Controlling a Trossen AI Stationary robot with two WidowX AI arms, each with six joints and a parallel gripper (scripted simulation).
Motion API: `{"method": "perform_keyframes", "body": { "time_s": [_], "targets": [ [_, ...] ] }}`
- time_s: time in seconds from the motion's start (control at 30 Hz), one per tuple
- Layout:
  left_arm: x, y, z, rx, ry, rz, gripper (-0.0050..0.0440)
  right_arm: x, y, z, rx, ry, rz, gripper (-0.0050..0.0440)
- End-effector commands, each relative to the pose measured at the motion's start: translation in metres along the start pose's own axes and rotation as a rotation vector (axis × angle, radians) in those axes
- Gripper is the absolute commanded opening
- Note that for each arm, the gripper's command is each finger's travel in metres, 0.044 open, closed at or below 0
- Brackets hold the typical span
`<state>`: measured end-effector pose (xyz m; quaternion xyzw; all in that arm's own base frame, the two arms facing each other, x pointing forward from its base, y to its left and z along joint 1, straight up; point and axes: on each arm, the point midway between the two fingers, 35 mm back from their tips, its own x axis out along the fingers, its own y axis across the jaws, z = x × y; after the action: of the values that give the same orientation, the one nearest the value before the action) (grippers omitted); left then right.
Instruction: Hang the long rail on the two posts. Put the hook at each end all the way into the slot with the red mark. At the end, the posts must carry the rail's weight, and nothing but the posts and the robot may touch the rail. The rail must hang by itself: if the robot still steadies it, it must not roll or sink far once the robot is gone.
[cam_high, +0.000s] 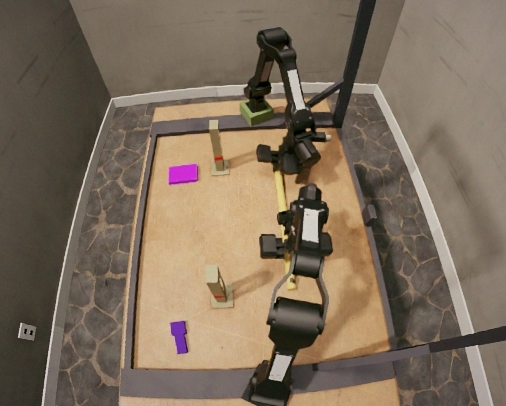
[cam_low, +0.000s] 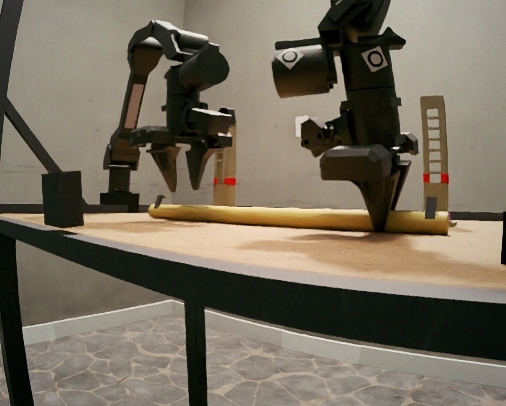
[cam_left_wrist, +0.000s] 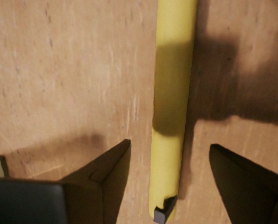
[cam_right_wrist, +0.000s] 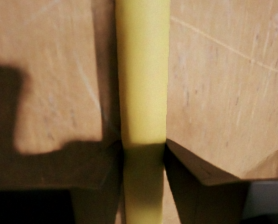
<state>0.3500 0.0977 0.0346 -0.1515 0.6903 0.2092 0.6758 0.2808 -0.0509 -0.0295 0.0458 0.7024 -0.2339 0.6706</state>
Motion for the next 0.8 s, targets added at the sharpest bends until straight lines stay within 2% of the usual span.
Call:
{"method": "perform_keyframes", "body": {
  "time_s": [0.0, 0.27, 0.77],
  "targets": [
    [0.002, -0.012, 0.002, -0.015, -0.014, 0.145, 0.0225, -0.006, 0.000, 0.005, 0.006, -0.022, 0.006, -0.0050],
    [0.003, -0.016, 0.001, -0.013, -0.021, 0.183, 0.0225, -0.006, 0.000, 0.005, 0.006, -0.022, 0.006, -0.0050],
    [0.027, -0.008, -0.005, -0.007, 0.001, 0.189, 0.0225, -0.006, 0.000, 0.005, 0.006, -0.022, 0.006, -0.0050]
  ]
}}
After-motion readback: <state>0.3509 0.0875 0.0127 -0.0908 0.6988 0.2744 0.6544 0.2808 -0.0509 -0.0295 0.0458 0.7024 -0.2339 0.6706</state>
